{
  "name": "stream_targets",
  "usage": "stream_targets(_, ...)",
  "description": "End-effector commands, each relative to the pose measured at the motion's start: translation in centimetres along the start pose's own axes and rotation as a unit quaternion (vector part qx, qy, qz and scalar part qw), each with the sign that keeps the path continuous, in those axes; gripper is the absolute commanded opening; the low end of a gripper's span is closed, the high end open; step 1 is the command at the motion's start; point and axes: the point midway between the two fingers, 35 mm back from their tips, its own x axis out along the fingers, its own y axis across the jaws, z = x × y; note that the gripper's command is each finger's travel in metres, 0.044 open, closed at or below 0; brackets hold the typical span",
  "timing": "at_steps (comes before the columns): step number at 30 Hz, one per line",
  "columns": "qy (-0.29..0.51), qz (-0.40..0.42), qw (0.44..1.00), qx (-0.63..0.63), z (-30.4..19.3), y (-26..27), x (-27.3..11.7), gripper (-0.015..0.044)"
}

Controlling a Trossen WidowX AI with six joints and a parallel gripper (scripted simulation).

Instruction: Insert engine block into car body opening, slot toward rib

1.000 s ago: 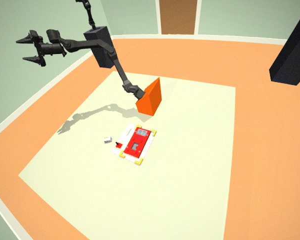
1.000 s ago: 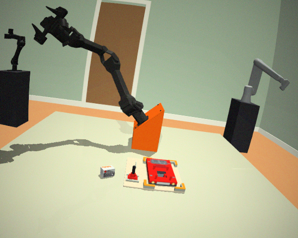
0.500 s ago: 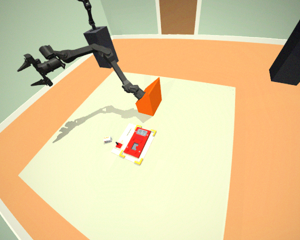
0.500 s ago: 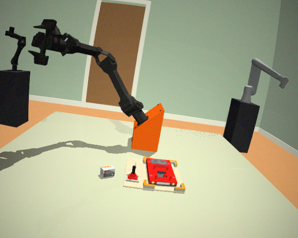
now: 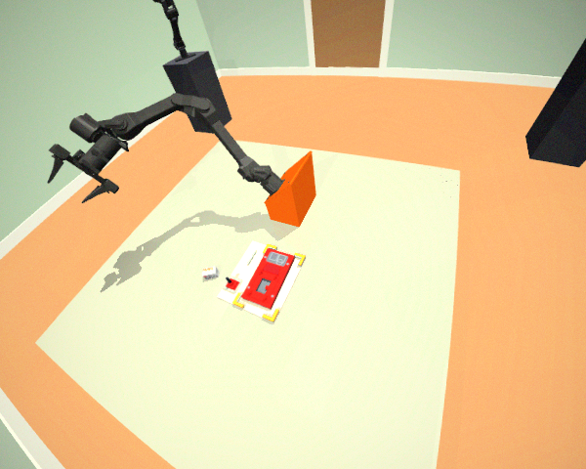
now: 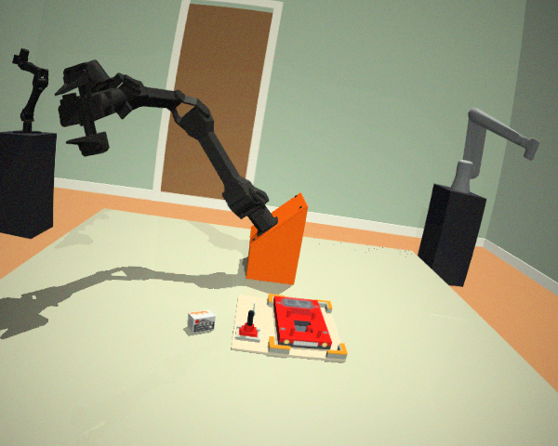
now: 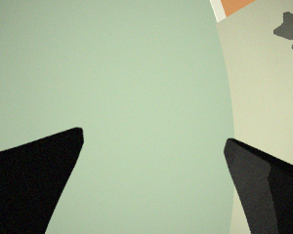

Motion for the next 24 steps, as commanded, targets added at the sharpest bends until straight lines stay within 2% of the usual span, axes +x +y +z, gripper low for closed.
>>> stream_targets(1, 0.009, -0.047, 0.998, 0.045, -1.5, -2.6, 1.6, 0.044)
stream_targets(13, 0.003, -0.2, 0.965, 0.168, -6.4, -10.8, 5.0, 0.044)
stream_targets(24, -0.046, -0.342, 0.906, 0.246, -11.4, -18.7, 5.8, 0.044)
